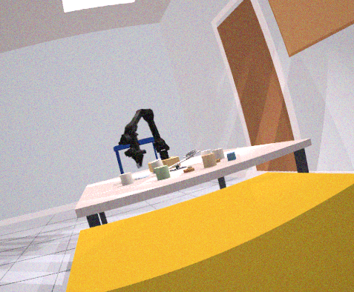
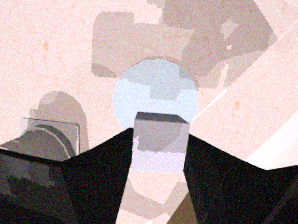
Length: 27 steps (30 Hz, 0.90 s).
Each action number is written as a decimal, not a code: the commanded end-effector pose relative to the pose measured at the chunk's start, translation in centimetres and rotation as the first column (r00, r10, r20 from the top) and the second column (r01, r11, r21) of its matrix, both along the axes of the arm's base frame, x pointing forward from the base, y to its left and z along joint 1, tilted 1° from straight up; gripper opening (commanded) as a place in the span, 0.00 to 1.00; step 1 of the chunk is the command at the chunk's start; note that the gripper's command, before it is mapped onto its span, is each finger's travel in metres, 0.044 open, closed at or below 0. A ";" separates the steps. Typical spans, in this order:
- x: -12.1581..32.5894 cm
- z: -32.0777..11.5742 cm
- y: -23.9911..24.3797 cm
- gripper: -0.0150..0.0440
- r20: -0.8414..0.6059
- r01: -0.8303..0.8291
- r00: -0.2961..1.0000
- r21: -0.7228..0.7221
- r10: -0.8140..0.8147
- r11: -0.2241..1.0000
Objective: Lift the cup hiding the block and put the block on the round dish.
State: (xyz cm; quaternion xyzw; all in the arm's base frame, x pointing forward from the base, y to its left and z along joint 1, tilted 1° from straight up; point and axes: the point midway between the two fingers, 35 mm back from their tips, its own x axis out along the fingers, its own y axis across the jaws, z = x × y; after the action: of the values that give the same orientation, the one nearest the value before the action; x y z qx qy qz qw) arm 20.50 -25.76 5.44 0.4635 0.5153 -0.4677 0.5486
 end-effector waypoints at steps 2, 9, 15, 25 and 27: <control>-0.3 -0.6 -0.4 0.25 0.002 -0.010 1.000 0.003 0.010 1.000; -0.2 -4.0 -0.5 0.25 0.002 -0.010 1.000 0.003 0.010 1.000; -0.2 -4.5 -0.5 0.25 0.002 -0.010 1.000 0.003 0.010 1.000; -0.2 -5.8 -0.5 0.25 0.002 -0.010 1.000 0.003 0.010 1.000; -0.2 -6.1 -0.5 0.25 0.002 -0.010 1.000 0.003 0.010 1.000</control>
State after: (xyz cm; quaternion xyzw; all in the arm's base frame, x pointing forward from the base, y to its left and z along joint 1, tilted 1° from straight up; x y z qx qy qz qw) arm 20.30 -26.34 -0.03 0.4618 0.5159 -0.4659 0.5509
